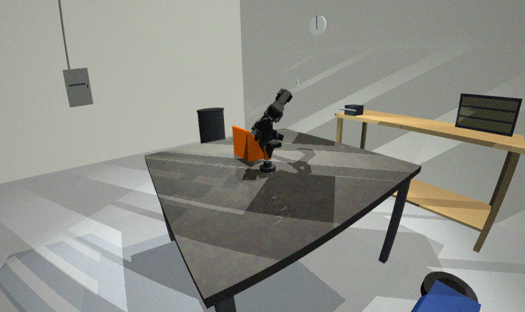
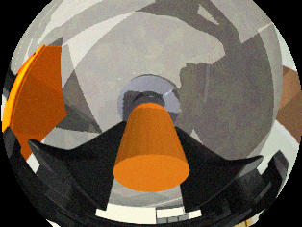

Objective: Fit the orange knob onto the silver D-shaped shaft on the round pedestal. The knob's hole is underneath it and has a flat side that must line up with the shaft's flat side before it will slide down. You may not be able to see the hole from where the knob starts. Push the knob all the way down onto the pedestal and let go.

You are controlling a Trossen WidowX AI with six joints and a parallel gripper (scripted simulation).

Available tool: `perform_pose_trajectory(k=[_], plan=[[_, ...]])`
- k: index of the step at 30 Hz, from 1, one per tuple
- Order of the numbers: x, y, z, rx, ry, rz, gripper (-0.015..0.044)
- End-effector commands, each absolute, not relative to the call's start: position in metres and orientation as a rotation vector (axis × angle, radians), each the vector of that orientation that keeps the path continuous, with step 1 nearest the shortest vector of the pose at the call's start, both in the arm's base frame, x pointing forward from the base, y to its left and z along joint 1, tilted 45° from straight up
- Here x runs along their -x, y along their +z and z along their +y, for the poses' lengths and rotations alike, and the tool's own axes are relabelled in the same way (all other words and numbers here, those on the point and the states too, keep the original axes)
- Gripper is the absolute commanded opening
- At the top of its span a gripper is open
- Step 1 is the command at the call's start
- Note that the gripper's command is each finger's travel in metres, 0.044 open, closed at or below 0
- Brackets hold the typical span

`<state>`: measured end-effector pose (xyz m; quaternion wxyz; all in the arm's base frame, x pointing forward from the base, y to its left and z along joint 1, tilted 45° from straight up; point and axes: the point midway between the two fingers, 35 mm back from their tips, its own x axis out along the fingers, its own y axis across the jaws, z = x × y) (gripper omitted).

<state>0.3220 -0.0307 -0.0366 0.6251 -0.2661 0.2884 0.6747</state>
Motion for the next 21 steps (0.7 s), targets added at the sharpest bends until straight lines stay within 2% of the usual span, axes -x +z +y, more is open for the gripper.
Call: perform_pose_trajectory(k=[1,21], plan=[[-0.3231,-0.0359,-0.0326,0.701,1.592,0.571,0.0],[-0.3219,-0.0388,-0.0291,0.731,1.608,0.54,0.0]])
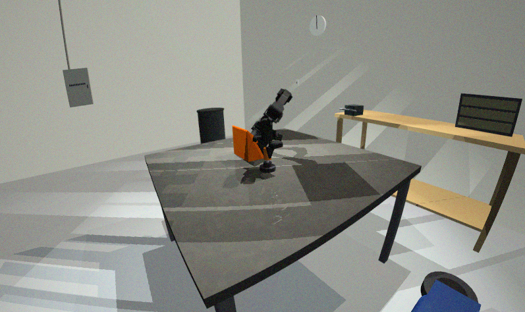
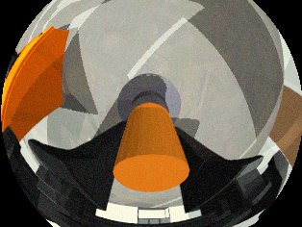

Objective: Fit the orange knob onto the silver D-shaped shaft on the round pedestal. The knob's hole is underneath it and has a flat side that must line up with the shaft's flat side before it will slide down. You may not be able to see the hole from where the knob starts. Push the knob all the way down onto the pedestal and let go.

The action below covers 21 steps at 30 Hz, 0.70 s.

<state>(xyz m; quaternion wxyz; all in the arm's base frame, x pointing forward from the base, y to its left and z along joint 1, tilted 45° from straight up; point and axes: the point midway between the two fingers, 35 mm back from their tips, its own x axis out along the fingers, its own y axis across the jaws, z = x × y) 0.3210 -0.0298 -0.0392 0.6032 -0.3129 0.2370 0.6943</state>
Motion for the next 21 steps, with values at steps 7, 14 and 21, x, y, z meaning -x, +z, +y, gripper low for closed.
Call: perform_pose_trajectory(k=[7,14,21], plan=[[-0.3232,-0.0356,-0.0317,0.731,1.608,0.54,0.0],[-0.3233,-0.036,-0.0326,0.856,1.667,0.408,0.0],[-0.3216,-0.0385,-0.0315,0.886,1.68,0.375,0.0]])
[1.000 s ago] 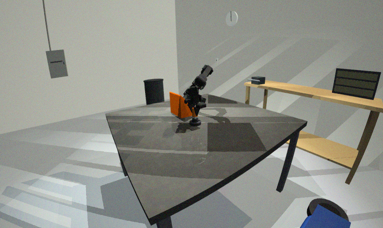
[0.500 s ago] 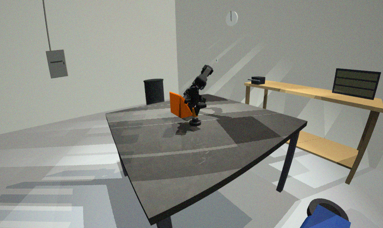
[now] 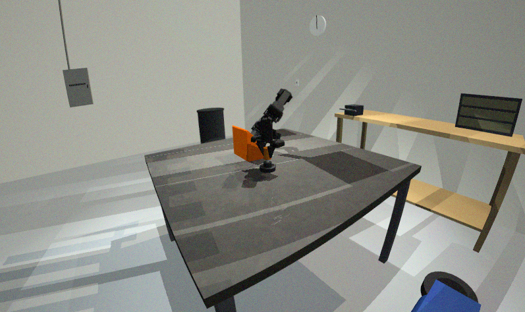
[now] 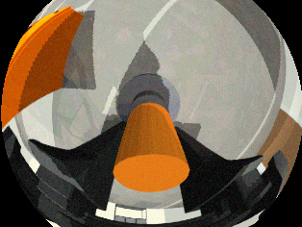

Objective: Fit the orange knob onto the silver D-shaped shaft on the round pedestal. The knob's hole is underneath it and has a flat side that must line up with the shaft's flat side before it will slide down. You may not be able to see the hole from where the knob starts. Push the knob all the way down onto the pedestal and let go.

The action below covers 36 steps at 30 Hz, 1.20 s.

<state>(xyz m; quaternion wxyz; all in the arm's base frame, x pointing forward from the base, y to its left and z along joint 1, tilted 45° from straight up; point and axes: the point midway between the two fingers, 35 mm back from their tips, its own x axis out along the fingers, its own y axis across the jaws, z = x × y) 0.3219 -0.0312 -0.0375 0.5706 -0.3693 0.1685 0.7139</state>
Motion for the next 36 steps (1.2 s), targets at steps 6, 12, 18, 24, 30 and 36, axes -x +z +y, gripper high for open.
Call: perform_pose_trajectory(k=[6,12,18,24,30,36], plan=[[-0.3221,-0.0392,-0.0294,0.886,1.68,0.375,0.0],[-0.3223,-0.0388,-0.0291,0.886,1.68,0.375,0.0],[-0.3227,-0.0364,-0.0312,0.886,1.68,0.375,0.0],[-0.3231,-0.0354,-0.0322,0.926,1.697,0.33,0.0],[-0.3223,-0.0375,-0.0322,1.039,1.742,0.201,0.0],[-0.3219,-0.0391,-0.0306,1.039,1.742,0.201,0.0]])
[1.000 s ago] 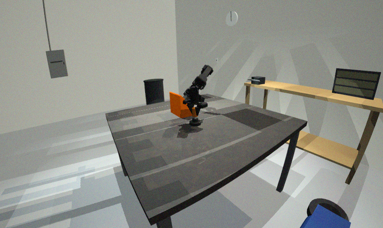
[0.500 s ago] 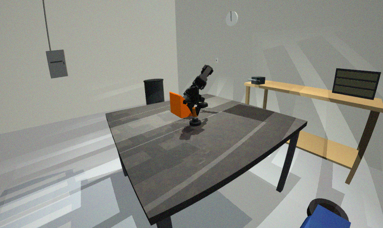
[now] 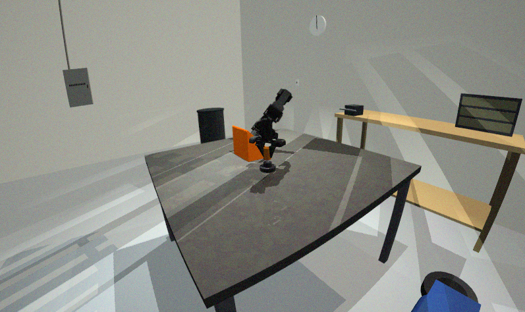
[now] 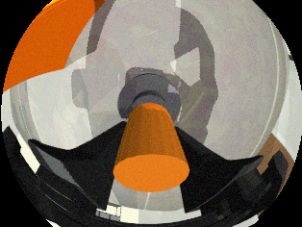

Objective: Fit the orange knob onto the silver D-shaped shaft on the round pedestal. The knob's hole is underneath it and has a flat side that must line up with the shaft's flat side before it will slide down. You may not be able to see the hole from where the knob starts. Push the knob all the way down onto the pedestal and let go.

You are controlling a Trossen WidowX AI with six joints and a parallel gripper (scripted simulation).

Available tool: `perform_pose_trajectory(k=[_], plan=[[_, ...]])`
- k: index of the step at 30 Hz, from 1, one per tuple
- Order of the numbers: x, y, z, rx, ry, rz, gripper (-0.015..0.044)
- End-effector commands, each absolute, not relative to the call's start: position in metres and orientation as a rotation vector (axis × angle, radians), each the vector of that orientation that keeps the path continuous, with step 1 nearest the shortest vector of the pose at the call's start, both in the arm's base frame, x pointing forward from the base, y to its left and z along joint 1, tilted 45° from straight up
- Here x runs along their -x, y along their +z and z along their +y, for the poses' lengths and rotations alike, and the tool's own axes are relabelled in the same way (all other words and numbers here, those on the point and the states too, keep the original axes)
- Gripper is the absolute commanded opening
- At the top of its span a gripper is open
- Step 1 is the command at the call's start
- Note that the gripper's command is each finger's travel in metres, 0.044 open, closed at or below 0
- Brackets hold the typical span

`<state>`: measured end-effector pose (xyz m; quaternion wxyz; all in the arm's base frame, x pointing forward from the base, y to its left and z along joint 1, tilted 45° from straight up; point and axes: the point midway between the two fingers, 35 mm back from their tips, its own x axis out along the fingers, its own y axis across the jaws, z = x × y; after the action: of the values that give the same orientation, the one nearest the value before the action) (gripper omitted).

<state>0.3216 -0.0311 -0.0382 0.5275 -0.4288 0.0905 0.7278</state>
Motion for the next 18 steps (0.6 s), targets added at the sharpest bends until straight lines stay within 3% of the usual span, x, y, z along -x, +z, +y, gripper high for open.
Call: perform_pose_trajectory(k=[1,18], plan=[[-0.322,-0.0391,-0.0302,1.039,1.742,0.201,0.0],[-0.3229,-0.0358,-0.0313,1.039,1.742,0.201,0.0]])
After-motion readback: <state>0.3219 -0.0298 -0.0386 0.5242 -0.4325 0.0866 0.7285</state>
